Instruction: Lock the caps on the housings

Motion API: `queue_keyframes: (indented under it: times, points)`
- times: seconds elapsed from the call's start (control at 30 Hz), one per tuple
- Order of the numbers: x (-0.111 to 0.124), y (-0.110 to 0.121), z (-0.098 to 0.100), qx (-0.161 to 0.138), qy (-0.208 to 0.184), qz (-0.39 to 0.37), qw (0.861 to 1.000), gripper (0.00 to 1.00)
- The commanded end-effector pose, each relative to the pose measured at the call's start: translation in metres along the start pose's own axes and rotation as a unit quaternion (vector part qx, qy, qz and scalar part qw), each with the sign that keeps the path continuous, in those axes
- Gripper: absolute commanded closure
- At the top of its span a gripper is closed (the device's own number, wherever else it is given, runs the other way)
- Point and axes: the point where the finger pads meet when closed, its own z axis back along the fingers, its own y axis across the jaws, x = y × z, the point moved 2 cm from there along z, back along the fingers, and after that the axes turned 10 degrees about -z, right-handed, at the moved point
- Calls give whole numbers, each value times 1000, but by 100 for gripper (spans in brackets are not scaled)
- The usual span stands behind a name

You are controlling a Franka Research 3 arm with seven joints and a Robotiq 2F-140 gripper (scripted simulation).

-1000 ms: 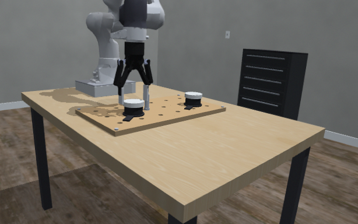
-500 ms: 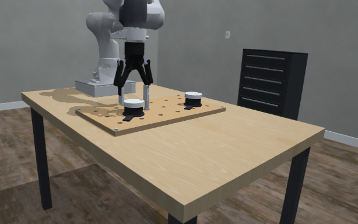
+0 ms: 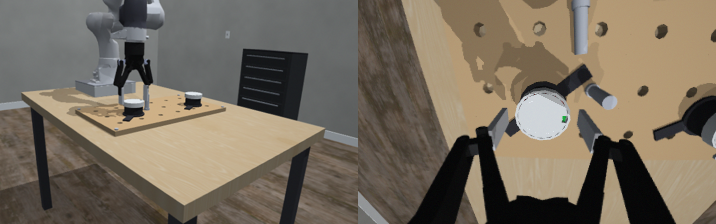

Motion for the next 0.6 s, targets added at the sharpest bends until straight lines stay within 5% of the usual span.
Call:
queue_keyframes:
  times: [0.0,0.27,0.3,0.57]
  points:
    - [-1,0,-1,1,0,0,1000,22]
    - [-1,0,-1,1,0,0,1000,22]
    - [-1,0,-1,1,0,0,1000,90]
    - [-1,0,-1,1,0,0,1000,90]
